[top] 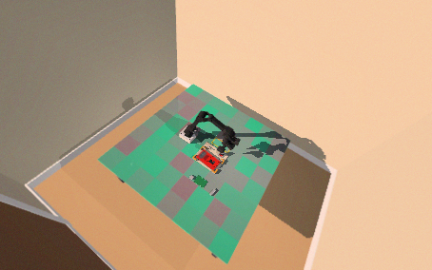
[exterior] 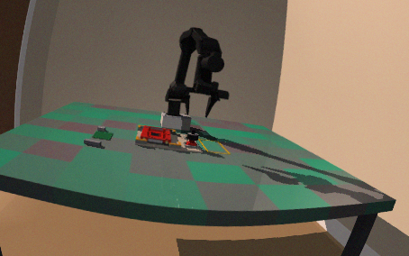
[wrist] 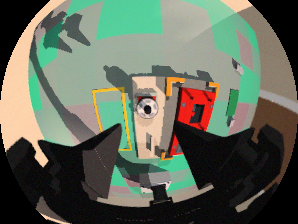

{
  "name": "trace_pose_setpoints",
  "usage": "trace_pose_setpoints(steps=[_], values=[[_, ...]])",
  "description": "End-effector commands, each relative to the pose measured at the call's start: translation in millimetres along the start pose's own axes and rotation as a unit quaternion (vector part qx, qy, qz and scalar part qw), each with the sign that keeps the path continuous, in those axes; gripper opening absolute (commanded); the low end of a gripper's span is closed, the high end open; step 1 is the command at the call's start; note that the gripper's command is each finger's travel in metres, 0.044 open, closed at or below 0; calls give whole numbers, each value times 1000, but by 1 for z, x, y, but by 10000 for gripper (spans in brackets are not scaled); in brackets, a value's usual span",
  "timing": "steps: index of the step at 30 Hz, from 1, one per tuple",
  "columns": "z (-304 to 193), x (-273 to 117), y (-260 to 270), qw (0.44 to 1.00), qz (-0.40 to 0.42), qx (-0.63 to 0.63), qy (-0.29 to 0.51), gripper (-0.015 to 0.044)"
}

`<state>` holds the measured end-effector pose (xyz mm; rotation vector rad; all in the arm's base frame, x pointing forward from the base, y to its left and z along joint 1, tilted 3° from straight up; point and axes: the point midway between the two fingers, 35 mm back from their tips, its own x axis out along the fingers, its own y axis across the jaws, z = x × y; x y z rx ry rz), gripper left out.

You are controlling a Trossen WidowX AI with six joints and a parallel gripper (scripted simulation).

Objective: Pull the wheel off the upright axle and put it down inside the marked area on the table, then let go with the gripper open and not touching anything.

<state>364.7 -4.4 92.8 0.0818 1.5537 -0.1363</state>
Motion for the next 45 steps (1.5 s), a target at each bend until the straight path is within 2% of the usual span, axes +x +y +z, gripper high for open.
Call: trace_pose_setpoints(steps=[1,15,20,23,32,38,45], values=[[-2,1,-3,1000,-4,1,1,300],[-1,71,-3,1000,-4,1,1,300],[-1,75,-3,1000,-4,1,1,300],[-2,72,-2,1000,-1,3,6,221],[-2,72,-2,1000,-1,3,6,161],[-1,71,-2,1000,-1,3,6,4],[-1,69,-2,1000,-2,3,5,0]])
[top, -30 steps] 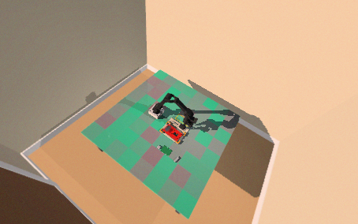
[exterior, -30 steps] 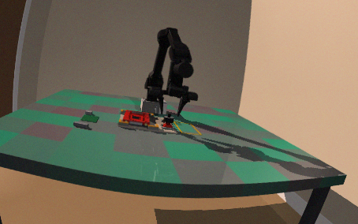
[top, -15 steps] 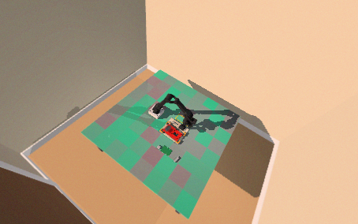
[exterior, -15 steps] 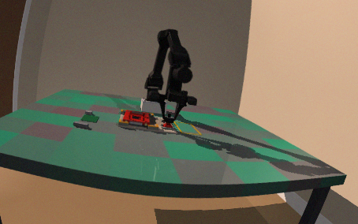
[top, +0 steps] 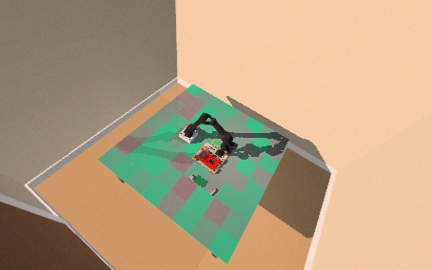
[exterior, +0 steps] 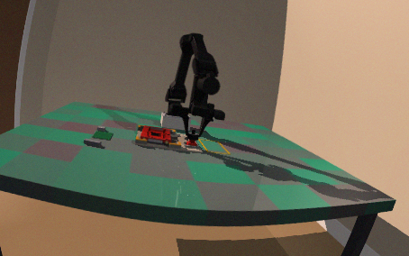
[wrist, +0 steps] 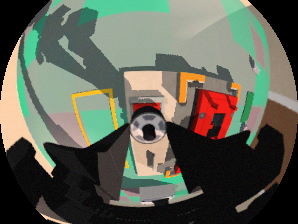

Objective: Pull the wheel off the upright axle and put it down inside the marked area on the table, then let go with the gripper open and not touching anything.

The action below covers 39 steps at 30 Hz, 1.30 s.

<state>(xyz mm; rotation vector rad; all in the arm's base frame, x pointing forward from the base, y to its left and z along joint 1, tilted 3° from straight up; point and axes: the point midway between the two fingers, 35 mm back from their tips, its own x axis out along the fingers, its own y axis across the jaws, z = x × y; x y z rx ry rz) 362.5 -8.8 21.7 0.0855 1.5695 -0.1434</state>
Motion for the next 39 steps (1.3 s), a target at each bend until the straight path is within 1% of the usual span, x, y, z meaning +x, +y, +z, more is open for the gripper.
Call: trace_pose_setpoints(steps=[1,39], values=[[1,-3,0,1000,0,0,-3,0],[2,-16,0,1000,-1,-1,-4,0]])
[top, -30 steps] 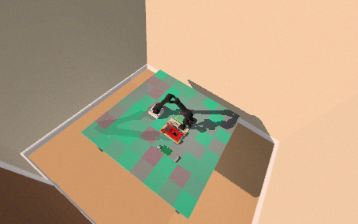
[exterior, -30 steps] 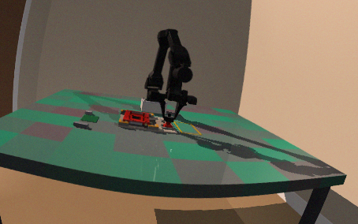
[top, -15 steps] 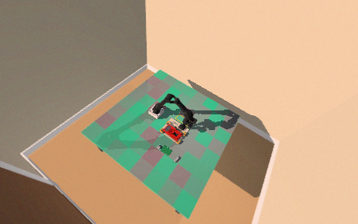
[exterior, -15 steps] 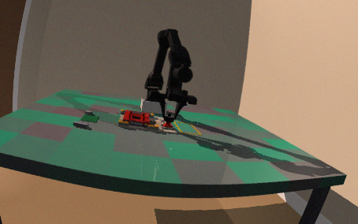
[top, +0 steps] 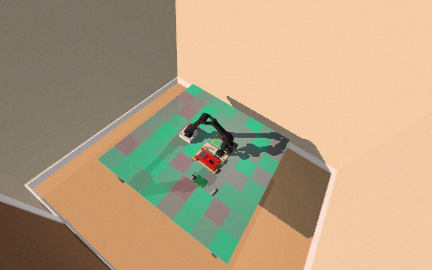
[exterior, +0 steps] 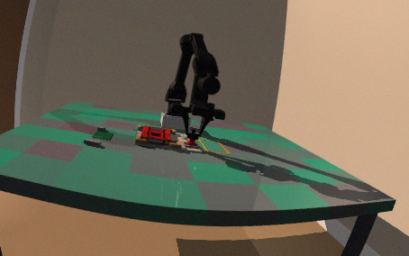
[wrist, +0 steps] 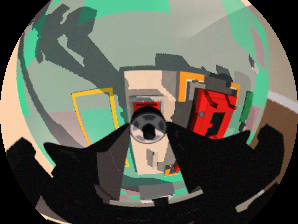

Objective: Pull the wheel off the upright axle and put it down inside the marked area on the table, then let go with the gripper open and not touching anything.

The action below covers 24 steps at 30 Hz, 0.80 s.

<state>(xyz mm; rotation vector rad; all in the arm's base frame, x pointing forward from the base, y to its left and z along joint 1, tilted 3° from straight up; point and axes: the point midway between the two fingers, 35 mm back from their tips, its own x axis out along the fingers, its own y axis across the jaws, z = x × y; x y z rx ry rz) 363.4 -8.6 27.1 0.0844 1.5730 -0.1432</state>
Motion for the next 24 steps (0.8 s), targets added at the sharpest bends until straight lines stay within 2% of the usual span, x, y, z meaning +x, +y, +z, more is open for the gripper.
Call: trace_pose_setpoints(steps=[1,24], values=[[1,-10,0,1000,0,0,-6,0],[1,-18,0,1000,-1,-1,-7,0]])
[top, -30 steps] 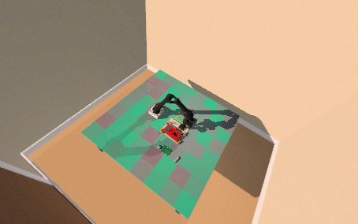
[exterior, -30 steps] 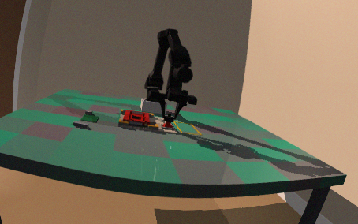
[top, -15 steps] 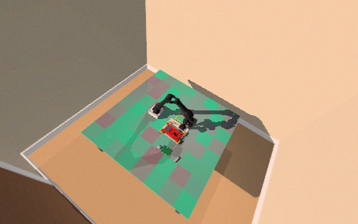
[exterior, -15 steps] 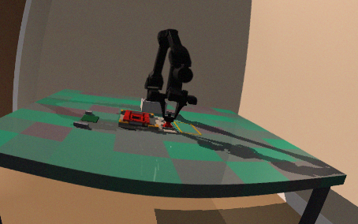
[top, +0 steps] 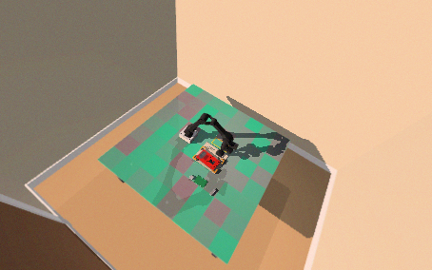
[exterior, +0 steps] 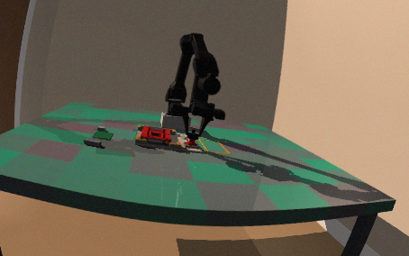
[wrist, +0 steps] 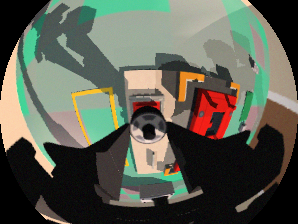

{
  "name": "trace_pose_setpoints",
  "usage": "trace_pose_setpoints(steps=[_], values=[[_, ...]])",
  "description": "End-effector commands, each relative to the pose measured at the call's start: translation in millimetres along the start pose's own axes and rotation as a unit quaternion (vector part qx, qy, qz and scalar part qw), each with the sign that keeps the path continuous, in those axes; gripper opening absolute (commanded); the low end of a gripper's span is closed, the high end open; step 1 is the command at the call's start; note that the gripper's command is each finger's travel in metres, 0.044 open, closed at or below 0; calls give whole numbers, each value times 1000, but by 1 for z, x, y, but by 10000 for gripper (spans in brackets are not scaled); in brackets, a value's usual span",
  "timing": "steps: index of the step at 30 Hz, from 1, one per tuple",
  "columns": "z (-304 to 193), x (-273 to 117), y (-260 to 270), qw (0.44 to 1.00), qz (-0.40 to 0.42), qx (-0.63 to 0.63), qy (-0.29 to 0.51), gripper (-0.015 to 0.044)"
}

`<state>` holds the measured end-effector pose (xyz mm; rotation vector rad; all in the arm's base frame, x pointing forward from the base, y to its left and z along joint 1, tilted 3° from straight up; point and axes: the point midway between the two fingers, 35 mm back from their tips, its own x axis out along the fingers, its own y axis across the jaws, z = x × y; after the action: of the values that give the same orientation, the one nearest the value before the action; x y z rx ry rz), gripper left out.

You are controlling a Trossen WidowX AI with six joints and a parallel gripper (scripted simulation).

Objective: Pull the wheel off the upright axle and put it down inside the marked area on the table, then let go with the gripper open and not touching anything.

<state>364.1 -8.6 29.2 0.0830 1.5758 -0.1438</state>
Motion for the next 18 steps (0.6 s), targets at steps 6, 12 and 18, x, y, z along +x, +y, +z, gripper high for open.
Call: trace_pose_setpoints(steps=[6,12,18], values=[[0,-18,0,1000,0,0,-9,0],[0,-20,0,1000,0,-1,-9,0],[0,-22,0,1000,0,-1,-9,0]])
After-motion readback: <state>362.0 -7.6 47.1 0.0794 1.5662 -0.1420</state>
